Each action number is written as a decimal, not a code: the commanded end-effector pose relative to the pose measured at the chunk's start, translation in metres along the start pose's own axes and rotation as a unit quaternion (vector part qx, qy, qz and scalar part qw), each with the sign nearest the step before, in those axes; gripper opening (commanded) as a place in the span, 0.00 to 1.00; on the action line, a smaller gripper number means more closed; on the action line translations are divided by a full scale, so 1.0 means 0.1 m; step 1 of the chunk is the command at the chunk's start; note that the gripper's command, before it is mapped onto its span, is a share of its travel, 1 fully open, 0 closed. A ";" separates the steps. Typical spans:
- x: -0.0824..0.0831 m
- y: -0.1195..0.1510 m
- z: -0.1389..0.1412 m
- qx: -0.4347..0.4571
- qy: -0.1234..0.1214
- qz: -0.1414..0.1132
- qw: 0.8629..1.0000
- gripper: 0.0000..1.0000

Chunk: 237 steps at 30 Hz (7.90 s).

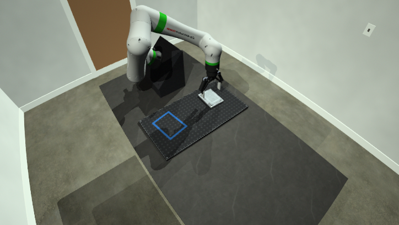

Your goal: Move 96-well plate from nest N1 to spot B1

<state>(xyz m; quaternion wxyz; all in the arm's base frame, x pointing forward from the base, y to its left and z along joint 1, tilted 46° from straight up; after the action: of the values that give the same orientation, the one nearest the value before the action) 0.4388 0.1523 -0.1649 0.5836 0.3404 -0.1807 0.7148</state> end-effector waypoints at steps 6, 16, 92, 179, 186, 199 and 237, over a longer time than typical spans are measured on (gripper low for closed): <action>-0.14 0.00 0.00 0.000 0.000 0.000 1.000 1.00; -0.27 0.00 0.00 0.000 0.000 0.000 1.000 1.00; 0.10 0.00 0.00 0.000 0.000 0.000 1.000 0.00; 0.28 0.21 1.52 0.096 0.000 0.000 0.995 0.00; 0.27 0.23 1.68 0.096 0.000 0.000 0.995 0.00; 0.26 0.29 2.08 0.096 0.000 0.000 0.995 0.00; 0.22 0.44 3.17 0.096 0.000 0.000 0.995 0.00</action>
<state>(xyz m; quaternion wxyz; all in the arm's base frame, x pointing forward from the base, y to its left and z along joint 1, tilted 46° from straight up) 0.4807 -0.0449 0.0736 0.5483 0.3946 -0.1115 0.7288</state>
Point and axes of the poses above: the point where the finger pads meet when closed, its own x axis back along the fingers, its own z axis across the jaws, y = z × x, the point moved 7 cm from there along x, back along the fingers, and after that the axes turned 13 degrees about x, right-handed, at the moved point
